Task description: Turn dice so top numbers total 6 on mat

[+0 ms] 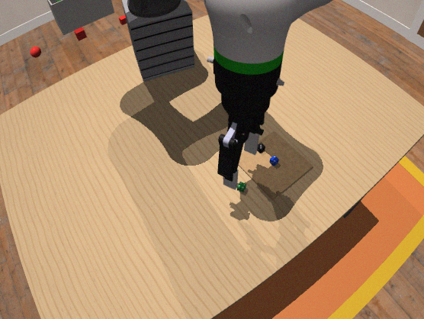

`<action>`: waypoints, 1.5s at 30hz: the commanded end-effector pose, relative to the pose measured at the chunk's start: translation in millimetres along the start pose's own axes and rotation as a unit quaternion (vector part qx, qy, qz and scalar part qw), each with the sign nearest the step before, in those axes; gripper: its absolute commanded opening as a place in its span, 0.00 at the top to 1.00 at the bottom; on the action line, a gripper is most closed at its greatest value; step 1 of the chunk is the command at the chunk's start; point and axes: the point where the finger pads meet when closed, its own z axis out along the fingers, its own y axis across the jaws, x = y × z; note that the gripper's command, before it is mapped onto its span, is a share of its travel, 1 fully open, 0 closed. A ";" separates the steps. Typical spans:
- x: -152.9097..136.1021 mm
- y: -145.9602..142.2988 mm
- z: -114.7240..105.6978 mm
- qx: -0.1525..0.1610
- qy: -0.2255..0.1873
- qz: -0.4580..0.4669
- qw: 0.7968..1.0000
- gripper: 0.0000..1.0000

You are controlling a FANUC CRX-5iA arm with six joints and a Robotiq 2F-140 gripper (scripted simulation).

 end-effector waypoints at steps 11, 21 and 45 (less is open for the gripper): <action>0.1 0.1 -0.1 0.000 0.000 0.000 1.000 0.81; 0.1 0.1 -0.1 0.000 0.000 0.000 1.000 0.81; 0.2 0.1 7.5 0.000 0.000 0.000 1.000 0.81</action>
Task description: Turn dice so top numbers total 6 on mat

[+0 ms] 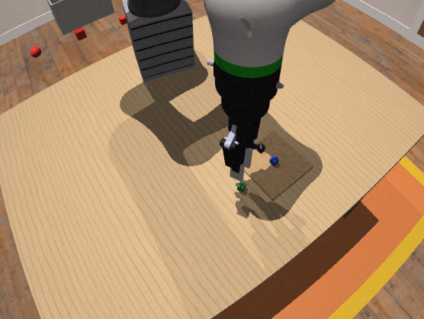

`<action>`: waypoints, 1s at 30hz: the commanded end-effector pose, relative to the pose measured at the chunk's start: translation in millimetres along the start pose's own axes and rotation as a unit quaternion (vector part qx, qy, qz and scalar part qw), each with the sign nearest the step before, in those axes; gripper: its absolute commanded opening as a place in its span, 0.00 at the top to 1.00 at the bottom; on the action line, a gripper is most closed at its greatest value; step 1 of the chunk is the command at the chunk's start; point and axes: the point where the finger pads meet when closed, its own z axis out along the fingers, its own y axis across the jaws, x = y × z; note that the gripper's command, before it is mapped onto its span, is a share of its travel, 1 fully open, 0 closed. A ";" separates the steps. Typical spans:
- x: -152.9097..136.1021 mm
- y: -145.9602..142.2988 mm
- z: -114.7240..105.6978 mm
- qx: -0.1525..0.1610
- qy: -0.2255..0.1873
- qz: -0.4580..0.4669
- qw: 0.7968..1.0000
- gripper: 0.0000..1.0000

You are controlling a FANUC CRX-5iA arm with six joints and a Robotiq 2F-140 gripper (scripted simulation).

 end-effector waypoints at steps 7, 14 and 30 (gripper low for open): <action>0.2 0.1 11.5 0.000 0.000 0.000 1.000 0.81; 0.2 0.2 19.4 0.000 0.000 0.000 1.000 0.81; 0.2 0.2 39.4 0.000 0.000 0.000 1.000 0.81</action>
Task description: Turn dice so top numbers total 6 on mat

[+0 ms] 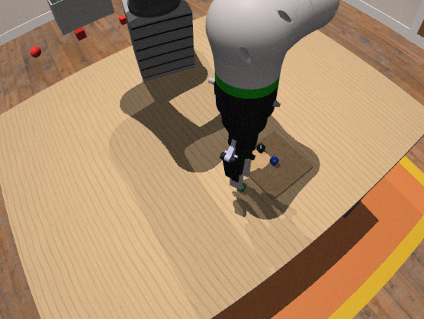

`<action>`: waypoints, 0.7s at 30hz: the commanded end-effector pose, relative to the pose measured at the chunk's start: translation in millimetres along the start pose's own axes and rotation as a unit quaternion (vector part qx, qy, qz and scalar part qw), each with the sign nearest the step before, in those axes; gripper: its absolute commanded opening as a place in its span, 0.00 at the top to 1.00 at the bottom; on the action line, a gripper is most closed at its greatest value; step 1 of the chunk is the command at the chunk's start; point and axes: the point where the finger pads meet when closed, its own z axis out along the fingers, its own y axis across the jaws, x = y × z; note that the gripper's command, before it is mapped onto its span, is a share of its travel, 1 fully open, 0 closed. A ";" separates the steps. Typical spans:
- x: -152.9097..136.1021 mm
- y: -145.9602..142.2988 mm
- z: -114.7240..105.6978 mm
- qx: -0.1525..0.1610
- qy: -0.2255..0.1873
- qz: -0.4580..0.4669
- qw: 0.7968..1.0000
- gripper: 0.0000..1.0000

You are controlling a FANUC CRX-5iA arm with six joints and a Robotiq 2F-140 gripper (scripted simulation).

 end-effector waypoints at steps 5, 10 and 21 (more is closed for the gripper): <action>0.2 0.2 6.6 0.000 0.000 0.000 1.000 0.81; 0.2 0.2 8.9 0.000 0.000 0.000 1.000 0.81; 0.2 0.2 9.5 0.000 0.000 0.000 1.000 0.81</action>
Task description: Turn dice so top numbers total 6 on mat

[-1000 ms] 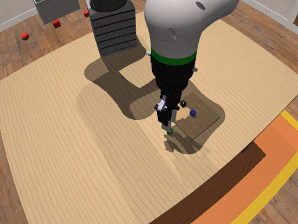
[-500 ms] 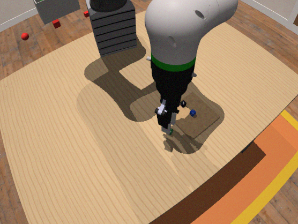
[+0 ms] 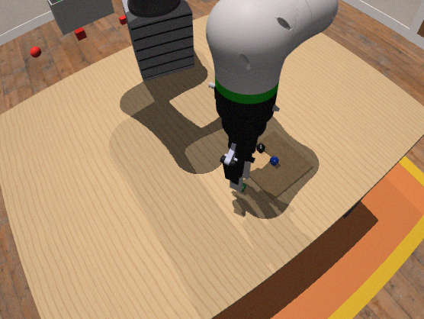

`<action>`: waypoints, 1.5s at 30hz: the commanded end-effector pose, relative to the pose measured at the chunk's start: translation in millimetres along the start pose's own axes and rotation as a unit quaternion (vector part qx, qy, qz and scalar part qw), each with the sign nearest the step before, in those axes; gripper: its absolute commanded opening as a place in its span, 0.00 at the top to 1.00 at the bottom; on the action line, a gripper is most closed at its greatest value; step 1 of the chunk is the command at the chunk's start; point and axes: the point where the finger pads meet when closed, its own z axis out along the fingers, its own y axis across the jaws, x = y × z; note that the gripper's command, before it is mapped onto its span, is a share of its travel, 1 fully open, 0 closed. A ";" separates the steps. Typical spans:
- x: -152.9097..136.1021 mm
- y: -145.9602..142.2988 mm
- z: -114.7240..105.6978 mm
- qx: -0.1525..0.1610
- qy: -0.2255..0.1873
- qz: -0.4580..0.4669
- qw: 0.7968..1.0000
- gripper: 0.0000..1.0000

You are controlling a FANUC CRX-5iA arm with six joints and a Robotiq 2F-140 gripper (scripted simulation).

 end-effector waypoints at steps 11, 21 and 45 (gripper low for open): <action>0.1 0.1 -0.1 0.000 0.000 0.000 1.000 0.81; 0.1 0.1 -0.1 0.000 0.000 0.000 1.000 0.81; 0.1 0.1 5.2 0.000 0.000 0.000 1.000 0.81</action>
